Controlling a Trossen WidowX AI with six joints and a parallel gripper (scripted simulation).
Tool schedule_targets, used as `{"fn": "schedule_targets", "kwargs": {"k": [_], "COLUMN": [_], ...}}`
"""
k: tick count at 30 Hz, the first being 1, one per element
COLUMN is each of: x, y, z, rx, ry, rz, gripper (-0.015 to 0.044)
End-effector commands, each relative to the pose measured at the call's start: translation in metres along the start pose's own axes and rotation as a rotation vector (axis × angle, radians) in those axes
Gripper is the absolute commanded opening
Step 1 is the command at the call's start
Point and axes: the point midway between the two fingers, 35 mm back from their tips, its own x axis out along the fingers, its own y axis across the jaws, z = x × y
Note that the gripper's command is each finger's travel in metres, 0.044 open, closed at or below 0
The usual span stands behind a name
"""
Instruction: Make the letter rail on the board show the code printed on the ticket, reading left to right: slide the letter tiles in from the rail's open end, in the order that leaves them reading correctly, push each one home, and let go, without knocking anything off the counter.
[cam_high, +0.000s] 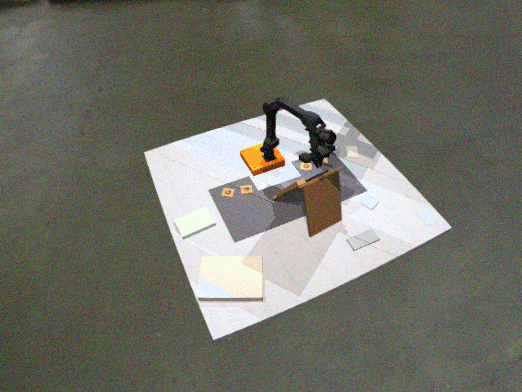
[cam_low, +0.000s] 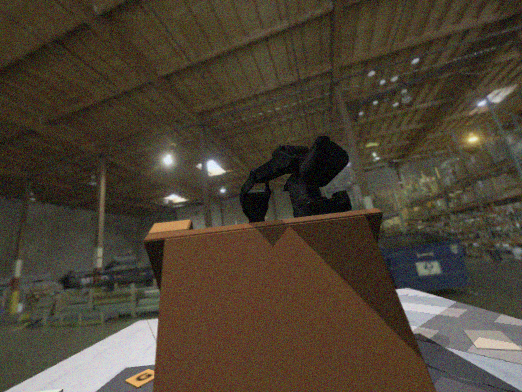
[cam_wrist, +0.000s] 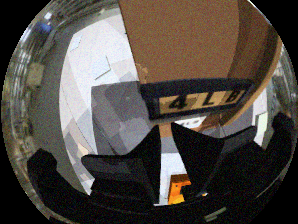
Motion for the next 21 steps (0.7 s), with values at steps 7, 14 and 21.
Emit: {"fn": "schedule_targets", "kwargs": {"k": [7,14,21], "x": [-0.072,-0.109,-0.115], "y": [-0.058,-0.090,-0.095], "z": [-0.027,-0.062,-0.070], "rx": [0.011,-0.002,-0.007], "ry": [-0.334,-0.592,-0.644], "rz": [0.038,-0.008,-0.026], "gripper": [0.0315,0.0440,0.0440]}}
